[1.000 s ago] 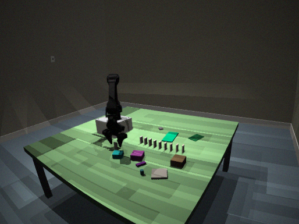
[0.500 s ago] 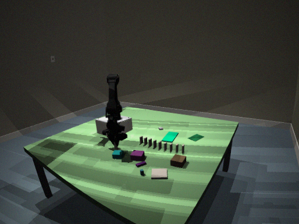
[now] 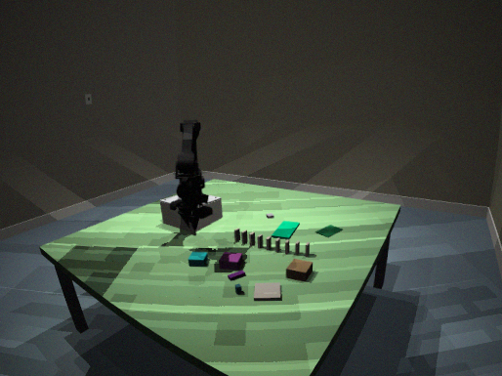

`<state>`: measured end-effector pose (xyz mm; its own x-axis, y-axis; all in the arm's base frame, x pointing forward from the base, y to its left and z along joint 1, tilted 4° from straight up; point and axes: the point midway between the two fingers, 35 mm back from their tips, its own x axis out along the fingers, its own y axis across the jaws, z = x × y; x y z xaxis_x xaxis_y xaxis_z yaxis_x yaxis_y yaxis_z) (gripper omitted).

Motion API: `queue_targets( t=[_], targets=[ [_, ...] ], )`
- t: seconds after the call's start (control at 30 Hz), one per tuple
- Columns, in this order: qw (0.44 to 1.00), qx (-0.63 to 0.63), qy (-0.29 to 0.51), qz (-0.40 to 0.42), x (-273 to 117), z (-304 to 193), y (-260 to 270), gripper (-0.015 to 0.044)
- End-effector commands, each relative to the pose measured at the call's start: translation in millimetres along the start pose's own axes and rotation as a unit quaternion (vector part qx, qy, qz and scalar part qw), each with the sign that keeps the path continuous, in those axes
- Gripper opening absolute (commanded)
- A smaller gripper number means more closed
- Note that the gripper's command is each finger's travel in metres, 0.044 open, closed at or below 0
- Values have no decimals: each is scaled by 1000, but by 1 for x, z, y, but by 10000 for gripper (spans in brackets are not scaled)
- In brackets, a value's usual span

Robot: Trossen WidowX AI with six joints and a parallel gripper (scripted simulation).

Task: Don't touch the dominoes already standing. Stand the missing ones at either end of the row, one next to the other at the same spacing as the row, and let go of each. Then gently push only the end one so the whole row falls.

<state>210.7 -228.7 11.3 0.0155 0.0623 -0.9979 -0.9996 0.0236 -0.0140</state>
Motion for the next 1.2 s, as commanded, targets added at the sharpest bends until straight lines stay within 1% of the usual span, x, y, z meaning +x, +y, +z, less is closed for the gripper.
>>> queue_targets(
  t=[0.0,0.23,0.37,0.47,0.63,0.8,1.13,1.17],
  targets=[
    [1000,-10,4,-3,-59,2,4,107],
    [1000,-5,3,-3,-62,4,4,107],
    [993,115,1,-5,-62,30,-10,107],
    [975,222,-2,-6,-62,54,-20,107],
    [919,395,-3,-5,-62,92,-33,107],
    [832,555,-4,-4,-62,130,-40,107],
    [708,706,-4,-2,-61,171,-41,107],
    [705,709,-4,-2,-61,171,-41,107]
  ],
)
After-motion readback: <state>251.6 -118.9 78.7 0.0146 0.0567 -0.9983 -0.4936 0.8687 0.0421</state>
